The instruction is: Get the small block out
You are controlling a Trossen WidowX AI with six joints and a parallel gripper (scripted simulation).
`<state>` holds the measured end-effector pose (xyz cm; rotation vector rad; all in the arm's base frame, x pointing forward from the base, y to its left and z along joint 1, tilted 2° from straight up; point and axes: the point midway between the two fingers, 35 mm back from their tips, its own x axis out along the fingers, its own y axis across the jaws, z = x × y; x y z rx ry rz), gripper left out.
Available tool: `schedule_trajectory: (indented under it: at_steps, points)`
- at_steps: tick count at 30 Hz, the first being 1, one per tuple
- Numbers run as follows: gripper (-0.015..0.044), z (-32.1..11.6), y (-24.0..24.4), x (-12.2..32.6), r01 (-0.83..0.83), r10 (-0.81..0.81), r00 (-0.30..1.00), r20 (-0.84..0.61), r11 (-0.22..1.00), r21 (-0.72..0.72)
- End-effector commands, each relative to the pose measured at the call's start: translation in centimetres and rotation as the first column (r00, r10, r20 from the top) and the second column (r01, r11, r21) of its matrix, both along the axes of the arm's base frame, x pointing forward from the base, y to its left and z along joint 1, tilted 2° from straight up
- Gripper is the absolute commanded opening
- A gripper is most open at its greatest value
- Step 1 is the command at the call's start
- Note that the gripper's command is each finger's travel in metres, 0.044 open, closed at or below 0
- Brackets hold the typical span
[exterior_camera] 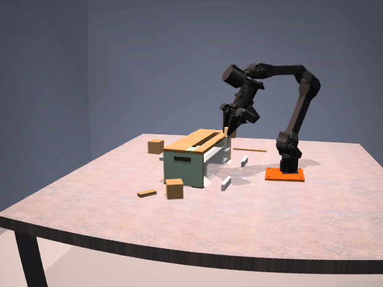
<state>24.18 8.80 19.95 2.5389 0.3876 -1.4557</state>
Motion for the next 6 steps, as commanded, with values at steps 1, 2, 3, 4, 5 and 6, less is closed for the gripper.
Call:
schedule_trajectory:
  at_steps: [1,2,3,4,5,6]
  points:
    - [0.0,0.02,0.05,-0.03,-0.004,0.004,1.0,0.0,1.0,0.002]
    - [0.0,0.02,0.05,-0.03,-0.004,0.004,1.0,0.0,1.0,0.002]
    - [0.0,0.02,0.05,-0.03,-0.004,0.004,1.0,0.0,1.0,0.002]
    - [0.0,0.02,0.05,-0.03,-0.004,0.004,1.0,0.0,1.0,0.002]
    - [0.0,0.02,0.05,-0.03,-0.004,0.004,1.0,0.0,1.0,0.002]
    - [0.0,0.02,0.05,-0.03,-0.004,0.004,1.0,0.0,1.0,0.002]
